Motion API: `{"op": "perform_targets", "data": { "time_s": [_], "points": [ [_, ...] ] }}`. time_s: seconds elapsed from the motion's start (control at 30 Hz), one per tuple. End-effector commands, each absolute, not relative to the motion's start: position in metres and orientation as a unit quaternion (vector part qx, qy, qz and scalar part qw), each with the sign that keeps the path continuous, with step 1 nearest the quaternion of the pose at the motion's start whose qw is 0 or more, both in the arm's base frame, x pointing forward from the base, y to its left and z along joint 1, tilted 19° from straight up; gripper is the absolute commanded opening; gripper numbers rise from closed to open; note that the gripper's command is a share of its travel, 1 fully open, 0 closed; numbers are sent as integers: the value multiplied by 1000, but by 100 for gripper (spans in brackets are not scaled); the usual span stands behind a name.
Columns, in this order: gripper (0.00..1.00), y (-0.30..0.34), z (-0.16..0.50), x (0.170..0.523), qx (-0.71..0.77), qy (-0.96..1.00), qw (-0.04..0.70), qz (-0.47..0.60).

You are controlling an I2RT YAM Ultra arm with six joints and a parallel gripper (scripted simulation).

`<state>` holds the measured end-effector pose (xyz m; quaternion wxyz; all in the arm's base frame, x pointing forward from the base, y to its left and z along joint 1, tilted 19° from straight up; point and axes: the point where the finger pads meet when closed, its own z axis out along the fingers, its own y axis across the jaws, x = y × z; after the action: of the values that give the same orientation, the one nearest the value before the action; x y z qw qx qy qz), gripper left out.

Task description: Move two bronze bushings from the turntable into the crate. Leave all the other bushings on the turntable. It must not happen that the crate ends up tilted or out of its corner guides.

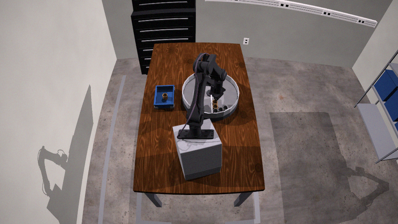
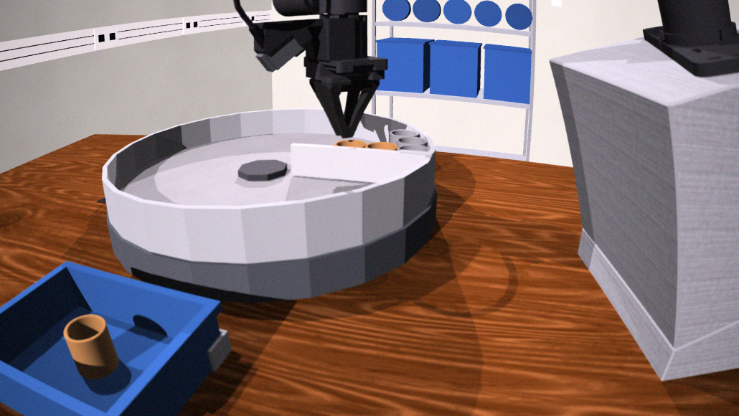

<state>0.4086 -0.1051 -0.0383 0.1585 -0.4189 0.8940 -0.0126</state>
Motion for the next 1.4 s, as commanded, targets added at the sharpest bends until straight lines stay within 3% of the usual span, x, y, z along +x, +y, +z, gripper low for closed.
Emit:
{"op": "perform_targets", "data": {
  "time_s": [0.0,1.37],
  "points": [
    [15,-115,-21,421,-409,895,177,-27],
    [15,-113,-27,420,-410,895,175,-25]
  ]
}}
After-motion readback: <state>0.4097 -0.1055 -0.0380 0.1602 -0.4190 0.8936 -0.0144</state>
